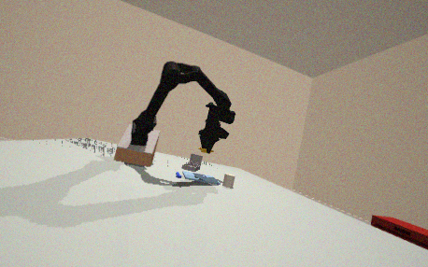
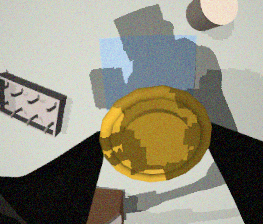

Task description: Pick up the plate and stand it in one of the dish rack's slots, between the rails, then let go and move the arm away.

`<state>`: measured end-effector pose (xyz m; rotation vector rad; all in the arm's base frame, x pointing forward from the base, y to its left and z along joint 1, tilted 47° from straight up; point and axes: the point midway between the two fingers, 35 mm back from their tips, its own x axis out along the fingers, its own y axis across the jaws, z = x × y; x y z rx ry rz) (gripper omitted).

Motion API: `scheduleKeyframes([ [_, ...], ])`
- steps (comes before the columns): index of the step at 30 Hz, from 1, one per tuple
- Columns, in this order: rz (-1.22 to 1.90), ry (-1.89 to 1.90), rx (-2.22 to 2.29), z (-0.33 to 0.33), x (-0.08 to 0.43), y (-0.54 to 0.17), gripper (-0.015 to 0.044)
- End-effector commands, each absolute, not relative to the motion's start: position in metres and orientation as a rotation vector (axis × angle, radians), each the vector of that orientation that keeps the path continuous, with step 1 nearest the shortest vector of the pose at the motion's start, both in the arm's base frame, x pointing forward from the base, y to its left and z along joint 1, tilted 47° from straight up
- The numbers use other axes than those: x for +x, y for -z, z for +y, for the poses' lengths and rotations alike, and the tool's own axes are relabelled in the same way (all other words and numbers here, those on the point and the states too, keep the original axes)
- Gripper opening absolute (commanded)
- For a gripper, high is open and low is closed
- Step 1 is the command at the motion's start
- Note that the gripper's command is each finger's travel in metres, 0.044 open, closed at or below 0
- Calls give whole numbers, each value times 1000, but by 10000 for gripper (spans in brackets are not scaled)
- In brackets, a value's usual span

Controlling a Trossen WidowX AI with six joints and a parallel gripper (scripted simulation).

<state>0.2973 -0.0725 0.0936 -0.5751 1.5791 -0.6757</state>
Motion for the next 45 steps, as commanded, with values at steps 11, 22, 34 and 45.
scheduleKeyframes([
  [11, 1576, 694, -578, -31, 305, -132, 0],
  [22, 1481, 841, -414, 17, 292, -95, 0],
  [34, 1356, 1018, -234, 60, 263, -53, 0],
  [45, 1538, 898, -228, 47, 258, -35, 0],
])
